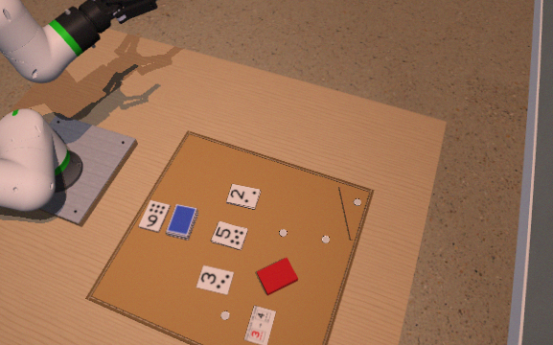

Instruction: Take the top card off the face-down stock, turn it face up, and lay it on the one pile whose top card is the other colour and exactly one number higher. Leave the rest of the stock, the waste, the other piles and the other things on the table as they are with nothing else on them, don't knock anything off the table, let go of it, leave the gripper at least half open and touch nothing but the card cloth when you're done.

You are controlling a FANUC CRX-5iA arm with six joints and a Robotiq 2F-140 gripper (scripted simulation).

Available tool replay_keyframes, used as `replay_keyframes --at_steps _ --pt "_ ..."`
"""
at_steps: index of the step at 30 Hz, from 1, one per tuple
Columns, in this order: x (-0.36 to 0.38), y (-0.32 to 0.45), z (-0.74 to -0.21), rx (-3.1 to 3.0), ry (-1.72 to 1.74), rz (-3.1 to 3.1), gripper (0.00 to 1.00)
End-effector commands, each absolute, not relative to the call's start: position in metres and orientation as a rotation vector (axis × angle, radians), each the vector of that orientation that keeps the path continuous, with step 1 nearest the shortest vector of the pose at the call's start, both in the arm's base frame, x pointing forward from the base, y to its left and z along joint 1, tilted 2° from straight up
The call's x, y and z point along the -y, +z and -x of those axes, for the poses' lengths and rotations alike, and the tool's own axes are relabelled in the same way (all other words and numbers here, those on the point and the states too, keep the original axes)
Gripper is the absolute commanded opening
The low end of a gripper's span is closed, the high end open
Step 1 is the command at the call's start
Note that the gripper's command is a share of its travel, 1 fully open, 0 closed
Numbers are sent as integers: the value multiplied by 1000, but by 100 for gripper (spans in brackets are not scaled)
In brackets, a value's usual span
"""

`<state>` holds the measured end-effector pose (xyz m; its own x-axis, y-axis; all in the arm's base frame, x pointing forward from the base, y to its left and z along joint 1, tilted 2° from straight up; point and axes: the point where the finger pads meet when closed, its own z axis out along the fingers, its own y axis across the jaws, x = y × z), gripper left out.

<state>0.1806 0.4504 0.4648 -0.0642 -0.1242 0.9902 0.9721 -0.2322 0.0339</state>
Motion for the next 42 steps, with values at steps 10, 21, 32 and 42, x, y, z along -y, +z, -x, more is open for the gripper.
replay_keyframes --at_steps 10,21,32,42 --pt "-450 465 -181 1028 -1474 1251 100" --pt "-452 456 -188 1072 -1477 1262 100" --pt "-389 258 -322 1855 -1226 1512 100" --pt "-220 130 -406 2345 -619 1708 100"
